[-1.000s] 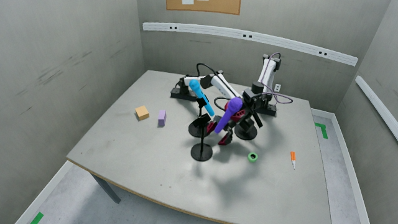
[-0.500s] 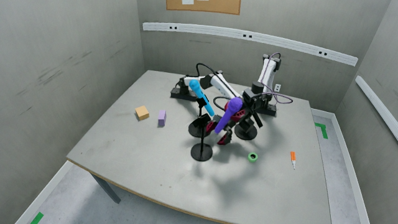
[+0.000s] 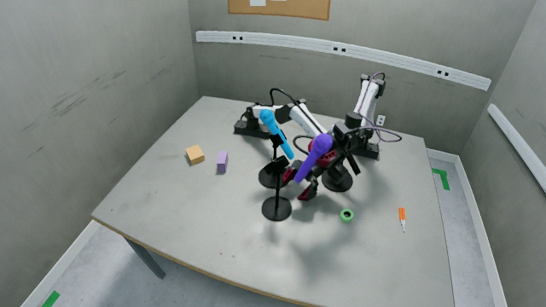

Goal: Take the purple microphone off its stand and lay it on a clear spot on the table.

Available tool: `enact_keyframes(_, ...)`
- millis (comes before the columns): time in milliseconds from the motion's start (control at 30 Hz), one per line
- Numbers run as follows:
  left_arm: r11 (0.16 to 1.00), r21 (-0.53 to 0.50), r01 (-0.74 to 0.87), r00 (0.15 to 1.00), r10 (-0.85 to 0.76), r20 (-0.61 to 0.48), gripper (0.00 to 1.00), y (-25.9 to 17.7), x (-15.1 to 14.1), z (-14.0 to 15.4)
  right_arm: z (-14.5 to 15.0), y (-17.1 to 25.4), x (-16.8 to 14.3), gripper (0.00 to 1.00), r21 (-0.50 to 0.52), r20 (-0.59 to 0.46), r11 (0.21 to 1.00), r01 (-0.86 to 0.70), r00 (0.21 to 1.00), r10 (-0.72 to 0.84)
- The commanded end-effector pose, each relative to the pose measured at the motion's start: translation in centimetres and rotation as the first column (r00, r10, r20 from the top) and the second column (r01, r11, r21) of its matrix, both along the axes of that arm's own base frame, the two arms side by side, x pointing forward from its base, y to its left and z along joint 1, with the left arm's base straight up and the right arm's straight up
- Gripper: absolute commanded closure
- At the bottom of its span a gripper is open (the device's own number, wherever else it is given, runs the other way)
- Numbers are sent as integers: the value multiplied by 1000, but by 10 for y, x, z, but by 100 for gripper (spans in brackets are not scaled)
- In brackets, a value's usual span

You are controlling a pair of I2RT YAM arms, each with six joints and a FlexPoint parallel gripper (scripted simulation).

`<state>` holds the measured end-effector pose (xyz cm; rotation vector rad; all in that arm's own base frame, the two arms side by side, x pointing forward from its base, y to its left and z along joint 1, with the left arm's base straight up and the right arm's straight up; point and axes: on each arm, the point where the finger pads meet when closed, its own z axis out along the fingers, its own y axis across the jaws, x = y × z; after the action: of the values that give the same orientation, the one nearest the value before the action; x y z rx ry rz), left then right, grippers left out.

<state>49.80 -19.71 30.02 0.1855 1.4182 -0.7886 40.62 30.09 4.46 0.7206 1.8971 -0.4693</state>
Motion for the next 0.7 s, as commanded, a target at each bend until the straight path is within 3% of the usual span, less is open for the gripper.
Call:
enact_keyframes(0, 999, -44, -12, 989, 18, 147, 100, 7, -8, 65, 13, 10, 11, 2, 85, 46, 996, 1, 999, -5)
enact_keyframes(67, 999, -44, -12, 989, 18, 147, 100, 7, -8, 65, 13, 10, 11, 2, 85, 46, 996, 1, 999, -5)
enact_keyframes(167, 999, -44, -12, 989, 18, 147, 100, 7, -8, 65, -39, 2, 4, 2, 10, -24, 1000, -3, 1000, 3)
enact_keyframes(233, 999, -44, -12, 989, 18, 147, 100, 7, -8, 65, -15, 14, 13, 2, 78, 34, 997, -11, 999, 8)
enact_keyframes(267, 999, -44, -12, 989, 18, 147, 100, 7, -8, 65, 34, 18, 20, 2, 134, 105, 991, -22, 994, 8)
enact_keyframes(333, 999, -44, -12, 989, 18, 147, 100, 7, -8, 65, 11, 14, 13, 2, 87, 3, 995, -50, 999, 50)
enact_keyframes(467, 999, -44, -12, 989, 18, 147, 100, 7, -8, 65, 3, 19, 12, 2, 70, -81, 988, -135, 987, 140)
enact_keyframes(667, 999, -45, -12, 988, 19, 150, 100, 8, -8, 66, 17, 34, 19, 2, 104, -75, 975, -195, 976, 204)
